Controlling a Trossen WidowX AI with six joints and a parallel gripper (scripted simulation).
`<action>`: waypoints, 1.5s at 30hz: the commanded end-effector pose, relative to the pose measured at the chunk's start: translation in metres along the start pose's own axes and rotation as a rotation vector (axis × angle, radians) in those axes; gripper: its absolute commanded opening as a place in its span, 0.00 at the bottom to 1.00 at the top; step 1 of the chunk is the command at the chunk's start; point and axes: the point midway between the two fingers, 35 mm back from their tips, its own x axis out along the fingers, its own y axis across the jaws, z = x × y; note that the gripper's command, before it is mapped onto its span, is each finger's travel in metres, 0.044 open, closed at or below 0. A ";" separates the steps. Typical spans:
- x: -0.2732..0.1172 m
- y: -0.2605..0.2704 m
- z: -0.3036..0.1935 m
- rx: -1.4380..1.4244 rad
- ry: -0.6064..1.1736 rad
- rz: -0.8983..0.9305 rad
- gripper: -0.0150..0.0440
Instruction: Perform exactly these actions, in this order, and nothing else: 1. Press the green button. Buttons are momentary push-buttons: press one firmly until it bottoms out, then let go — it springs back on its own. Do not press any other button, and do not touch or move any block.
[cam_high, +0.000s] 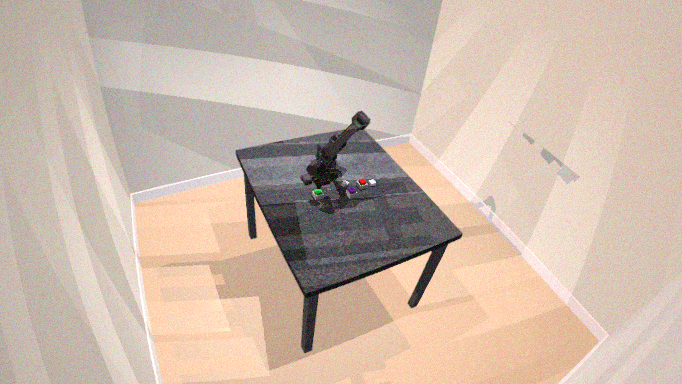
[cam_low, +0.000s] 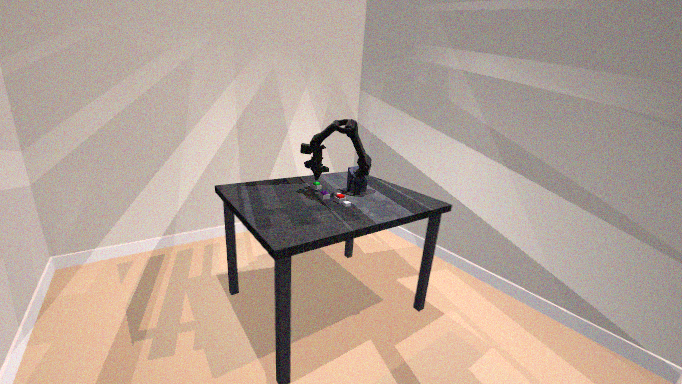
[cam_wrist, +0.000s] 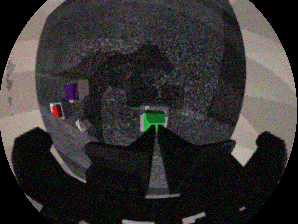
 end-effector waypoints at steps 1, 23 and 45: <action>0.008 0.001 -0.001 0.006 0.001 0.005 0.29; 0.025 0.001 -0.001 0.006 0.001 0.007 0.29; -0.027 0.036 0.025 0.008 -0.009 -0.032 0.56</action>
